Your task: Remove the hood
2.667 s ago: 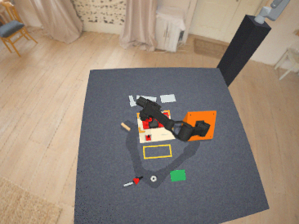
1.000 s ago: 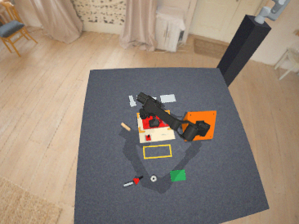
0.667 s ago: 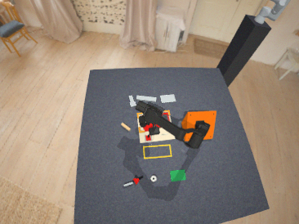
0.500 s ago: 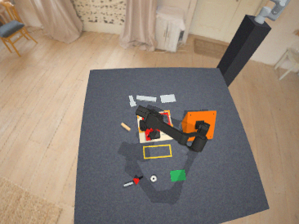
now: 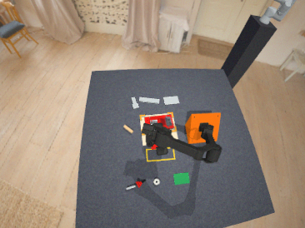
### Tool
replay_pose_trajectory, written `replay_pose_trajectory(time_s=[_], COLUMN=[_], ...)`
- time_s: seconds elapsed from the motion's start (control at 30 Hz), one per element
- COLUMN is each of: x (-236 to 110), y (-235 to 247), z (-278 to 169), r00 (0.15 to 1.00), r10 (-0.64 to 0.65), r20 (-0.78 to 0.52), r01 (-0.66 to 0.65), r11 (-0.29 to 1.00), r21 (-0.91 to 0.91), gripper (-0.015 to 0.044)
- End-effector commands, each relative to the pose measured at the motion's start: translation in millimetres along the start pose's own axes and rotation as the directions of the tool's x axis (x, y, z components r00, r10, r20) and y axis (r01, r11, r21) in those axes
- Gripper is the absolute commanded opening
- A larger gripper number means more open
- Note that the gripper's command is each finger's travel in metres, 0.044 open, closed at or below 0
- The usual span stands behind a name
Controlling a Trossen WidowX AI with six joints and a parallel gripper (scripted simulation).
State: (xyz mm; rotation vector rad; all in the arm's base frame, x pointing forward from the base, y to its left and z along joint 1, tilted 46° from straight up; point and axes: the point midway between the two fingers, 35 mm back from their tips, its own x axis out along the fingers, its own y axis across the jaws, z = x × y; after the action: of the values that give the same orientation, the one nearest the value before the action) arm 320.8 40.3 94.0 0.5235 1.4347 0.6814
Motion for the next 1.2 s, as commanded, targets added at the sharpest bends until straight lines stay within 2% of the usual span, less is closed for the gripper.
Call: replay_pose_trajectory(time_s=[0.0,0.23,1.17], x=[-1,-1,19], y=[24,50,50], z=[-7,-17,-16], r00=[1.000,1.000,1.000], r10=[0.008,0.016,0.014], r20=[0.002,0.000,0.000], r01=[-0.008,-0.016,-0.014], r11=[1.000,1.000,1.000], r21=[0.002,0.001,0.001], gripper=[0.0000,0.0000,0.0000])
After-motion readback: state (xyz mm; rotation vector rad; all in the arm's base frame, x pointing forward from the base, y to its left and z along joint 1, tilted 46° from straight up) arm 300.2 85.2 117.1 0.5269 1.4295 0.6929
